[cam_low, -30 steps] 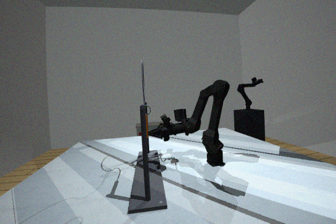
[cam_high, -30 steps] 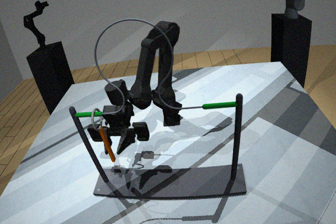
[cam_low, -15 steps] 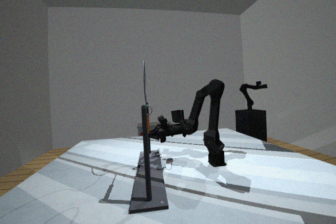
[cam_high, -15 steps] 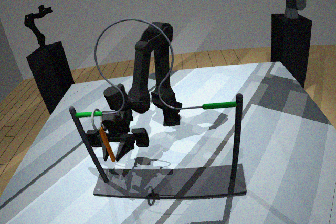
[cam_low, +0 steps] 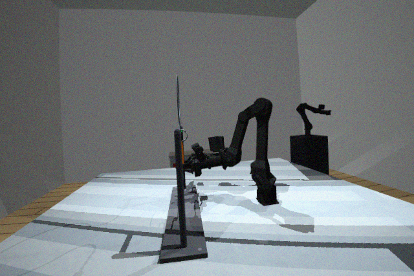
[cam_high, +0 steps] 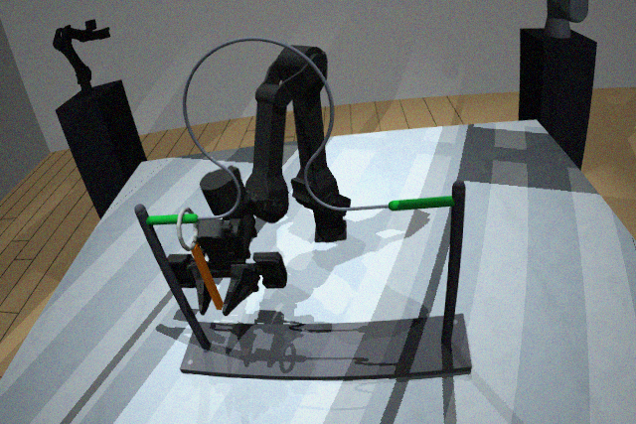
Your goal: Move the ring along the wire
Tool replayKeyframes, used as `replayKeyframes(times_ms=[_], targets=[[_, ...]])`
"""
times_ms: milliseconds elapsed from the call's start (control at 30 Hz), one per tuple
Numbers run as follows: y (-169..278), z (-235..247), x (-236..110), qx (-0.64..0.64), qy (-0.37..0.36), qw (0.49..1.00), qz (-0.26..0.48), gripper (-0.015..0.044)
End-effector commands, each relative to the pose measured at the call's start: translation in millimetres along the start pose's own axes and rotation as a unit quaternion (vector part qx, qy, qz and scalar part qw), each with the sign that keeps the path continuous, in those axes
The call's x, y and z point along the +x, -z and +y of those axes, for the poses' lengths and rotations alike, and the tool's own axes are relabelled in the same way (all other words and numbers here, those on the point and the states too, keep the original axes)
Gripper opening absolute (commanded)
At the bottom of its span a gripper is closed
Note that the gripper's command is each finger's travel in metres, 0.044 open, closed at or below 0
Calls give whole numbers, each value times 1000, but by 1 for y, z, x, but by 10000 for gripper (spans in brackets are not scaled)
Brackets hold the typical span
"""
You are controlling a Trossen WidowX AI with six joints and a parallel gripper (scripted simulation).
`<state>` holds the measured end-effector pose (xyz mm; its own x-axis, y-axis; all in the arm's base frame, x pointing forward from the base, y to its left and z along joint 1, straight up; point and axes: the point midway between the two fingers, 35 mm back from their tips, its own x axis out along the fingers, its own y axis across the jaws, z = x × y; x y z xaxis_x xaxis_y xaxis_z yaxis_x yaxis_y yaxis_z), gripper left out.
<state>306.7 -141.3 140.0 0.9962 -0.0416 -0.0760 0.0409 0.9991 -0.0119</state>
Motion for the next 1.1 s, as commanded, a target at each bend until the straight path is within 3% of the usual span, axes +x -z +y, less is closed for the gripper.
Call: replayKeyframes(times_ms=[0,533,933,1067], targets=[[-1,-1,1,1,2,1000,-1,160],[-1,-1,1,1,2,1000,-1,160],[0,0,1,0,0,1000,0,-150],[0,0,1,0,0,1000,0,-150]])
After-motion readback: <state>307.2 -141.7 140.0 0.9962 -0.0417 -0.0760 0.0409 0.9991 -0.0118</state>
